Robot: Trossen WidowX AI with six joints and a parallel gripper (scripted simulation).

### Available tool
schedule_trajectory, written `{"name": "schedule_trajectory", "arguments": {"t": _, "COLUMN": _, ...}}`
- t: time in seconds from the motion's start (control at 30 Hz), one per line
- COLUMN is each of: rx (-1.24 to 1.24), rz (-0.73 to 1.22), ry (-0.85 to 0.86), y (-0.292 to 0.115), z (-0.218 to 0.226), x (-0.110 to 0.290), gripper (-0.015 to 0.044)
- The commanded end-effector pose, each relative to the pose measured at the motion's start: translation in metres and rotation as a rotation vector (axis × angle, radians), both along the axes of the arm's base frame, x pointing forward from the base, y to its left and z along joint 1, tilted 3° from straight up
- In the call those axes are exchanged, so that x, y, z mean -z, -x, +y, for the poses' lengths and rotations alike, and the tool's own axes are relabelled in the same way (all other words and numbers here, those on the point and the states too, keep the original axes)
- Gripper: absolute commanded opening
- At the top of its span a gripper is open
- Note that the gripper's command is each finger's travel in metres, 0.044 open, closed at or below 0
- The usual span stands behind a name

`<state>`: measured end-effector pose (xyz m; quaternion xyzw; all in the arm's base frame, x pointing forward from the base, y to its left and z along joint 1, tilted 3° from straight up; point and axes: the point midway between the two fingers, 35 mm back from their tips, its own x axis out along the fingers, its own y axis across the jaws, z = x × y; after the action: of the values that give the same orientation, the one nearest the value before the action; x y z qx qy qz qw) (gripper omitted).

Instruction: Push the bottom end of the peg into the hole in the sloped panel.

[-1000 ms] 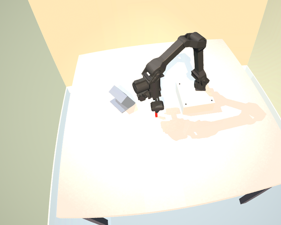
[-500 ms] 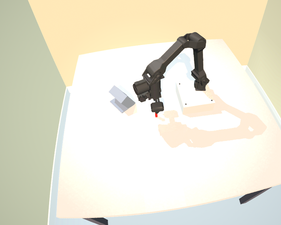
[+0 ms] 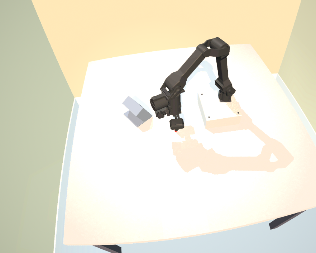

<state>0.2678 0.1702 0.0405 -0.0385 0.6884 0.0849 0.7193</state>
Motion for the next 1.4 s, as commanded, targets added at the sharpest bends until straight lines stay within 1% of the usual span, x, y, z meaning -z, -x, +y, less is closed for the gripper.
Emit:
{"name": "schedule_trajectory", "arguments": {"t": 0.0, "rx": 0.004, "rz": -0.001, "ry": 0.005, "y": 0.0, "z": 0.0, "x": 0.008, "gripper": 0.044}}
{"name": "schedule_trajectory", "arguments": {"t": 0.43, "rx": 0.004, "rz": -0.001, "ry": 0.005, "y": 0.001, "z": 0.0, "x": 0.026, "gripper": 0.044}}
{"name": "schedule_trajectory", "arguments": {"t": 0.97, "rx": 0.0, "rz": 0.001, "ry": 0.001, "y": 0.001, "z": 0.001, "x": 0.022, "gripper": 0.002}}
{"name": "schedule_trajectory", "arguments": {"t": 1.07, "rx": 0.0, "rz": 0.001, "ry": 0.001, "y": 0.001, "z": 0.001, "x": 0.022, "gripper": 0.0}}
{"name": "schedule_trajectory", "arguments": {"t": 1.23, "rx": 0.0, "rz": 0.001, "ry": 0.001, "y": 0.001, "z": 0.001, "x": 0.021, "gripper": 0.0}}
{"name": "schedule_trajectory", "arguments": {"t": 1.37, "rx": 0.001, "rz": 0.001, "ry": 0.001, "y": 0.0, "z": 0.001, "x": 0.01, "gripper": 0.0}}
